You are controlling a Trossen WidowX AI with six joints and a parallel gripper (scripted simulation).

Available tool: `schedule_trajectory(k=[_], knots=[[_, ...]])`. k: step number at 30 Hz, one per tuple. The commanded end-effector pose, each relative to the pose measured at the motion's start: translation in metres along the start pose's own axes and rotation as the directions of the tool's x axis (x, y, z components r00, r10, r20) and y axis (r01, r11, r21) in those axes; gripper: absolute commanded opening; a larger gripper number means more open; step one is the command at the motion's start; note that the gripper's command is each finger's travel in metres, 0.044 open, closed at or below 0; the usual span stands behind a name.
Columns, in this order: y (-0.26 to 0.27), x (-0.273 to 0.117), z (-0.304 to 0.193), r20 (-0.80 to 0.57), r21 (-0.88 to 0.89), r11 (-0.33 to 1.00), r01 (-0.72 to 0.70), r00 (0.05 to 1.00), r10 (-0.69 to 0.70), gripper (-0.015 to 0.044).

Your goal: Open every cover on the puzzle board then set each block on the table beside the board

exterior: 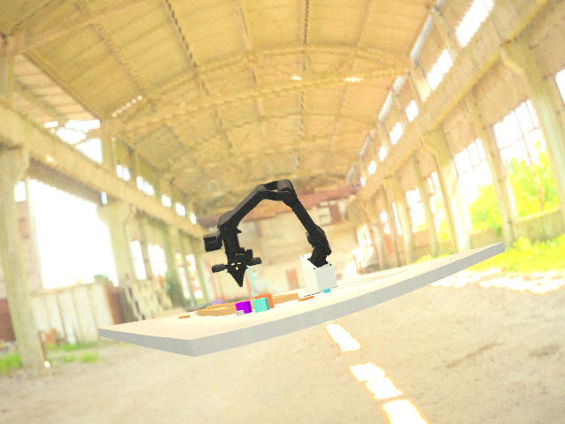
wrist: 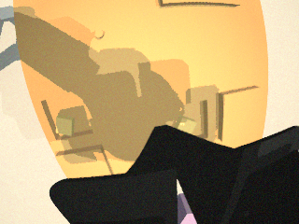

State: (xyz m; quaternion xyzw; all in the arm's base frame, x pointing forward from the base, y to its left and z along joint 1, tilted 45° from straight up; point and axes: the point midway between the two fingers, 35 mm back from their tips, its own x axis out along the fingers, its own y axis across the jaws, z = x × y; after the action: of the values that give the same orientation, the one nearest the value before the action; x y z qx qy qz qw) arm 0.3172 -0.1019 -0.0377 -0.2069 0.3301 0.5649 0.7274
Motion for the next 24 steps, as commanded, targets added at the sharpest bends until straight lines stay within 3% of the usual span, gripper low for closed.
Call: schedule_trajectory(k=[1, 24], knots=[[-0.0027, -0.0001, 0.0024, 0.003, -0.050, 0.999, 0.001, 1.000, -0.001, 0.0000], [-0.0029, 0.0024, 0.0024, 0.003, -0.050, 0.999, 0.001, 1.000, -0.001, 0.0000]])
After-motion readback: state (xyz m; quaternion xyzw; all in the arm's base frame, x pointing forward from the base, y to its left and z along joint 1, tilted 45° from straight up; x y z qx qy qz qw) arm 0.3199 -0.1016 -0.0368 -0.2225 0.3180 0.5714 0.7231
